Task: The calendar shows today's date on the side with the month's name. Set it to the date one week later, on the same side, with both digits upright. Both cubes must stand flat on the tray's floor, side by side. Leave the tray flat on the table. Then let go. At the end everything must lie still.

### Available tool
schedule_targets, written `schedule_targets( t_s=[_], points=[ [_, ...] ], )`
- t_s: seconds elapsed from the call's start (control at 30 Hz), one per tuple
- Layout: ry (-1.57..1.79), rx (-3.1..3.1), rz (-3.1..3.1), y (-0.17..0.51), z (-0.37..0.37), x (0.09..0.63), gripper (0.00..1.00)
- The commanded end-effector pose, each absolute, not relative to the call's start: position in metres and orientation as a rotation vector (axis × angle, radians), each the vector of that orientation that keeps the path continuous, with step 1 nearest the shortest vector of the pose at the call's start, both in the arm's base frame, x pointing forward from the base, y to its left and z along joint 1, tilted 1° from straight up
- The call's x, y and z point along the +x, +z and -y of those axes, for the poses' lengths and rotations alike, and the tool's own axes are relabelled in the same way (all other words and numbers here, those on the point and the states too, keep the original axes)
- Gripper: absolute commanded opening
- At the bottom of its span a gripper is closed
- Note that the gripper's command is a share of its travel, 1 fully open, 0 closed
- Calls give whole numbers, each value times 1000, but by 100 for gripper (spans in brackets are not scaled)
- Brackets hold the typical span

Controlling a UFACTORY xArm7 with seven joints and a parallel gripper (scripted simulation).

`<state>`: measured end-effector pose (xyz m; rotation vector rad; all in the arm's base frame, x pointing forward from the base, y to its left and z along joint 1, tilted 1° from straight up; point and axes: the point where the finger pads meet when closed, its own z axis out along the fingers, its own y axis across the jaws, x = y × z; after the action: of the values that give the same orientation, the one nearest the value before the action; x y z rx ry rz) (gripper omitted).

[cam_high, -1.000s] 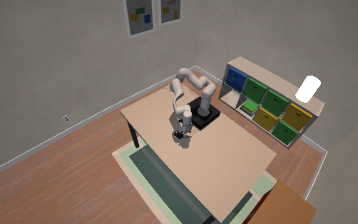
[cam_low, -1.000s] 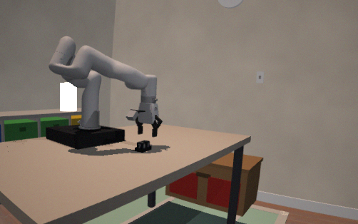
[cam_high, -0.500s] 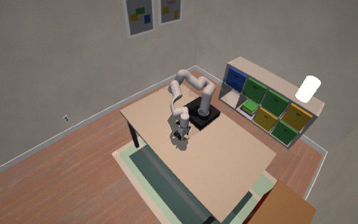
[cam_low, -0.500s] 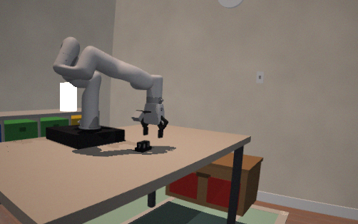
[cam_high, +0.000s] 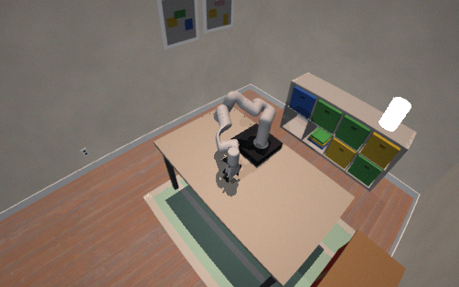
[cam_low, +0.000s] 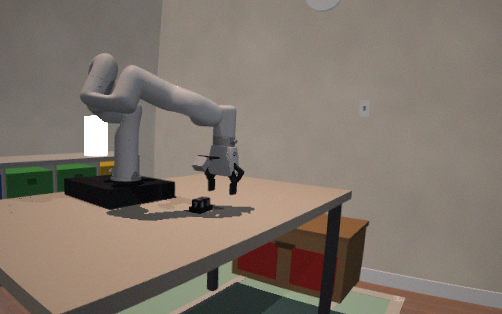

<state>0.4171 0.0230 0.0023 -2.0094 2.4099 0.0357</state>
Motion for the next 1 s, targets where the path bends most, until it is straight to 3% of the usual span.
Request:
schedule_targets(
  t_s=[0.0, 0.97],
  points=[
    [33, -2008, -2408, 3, -22, 430, 100],
    [33, -2008, -2408, -28, -21, 446, 100]
  ],
)
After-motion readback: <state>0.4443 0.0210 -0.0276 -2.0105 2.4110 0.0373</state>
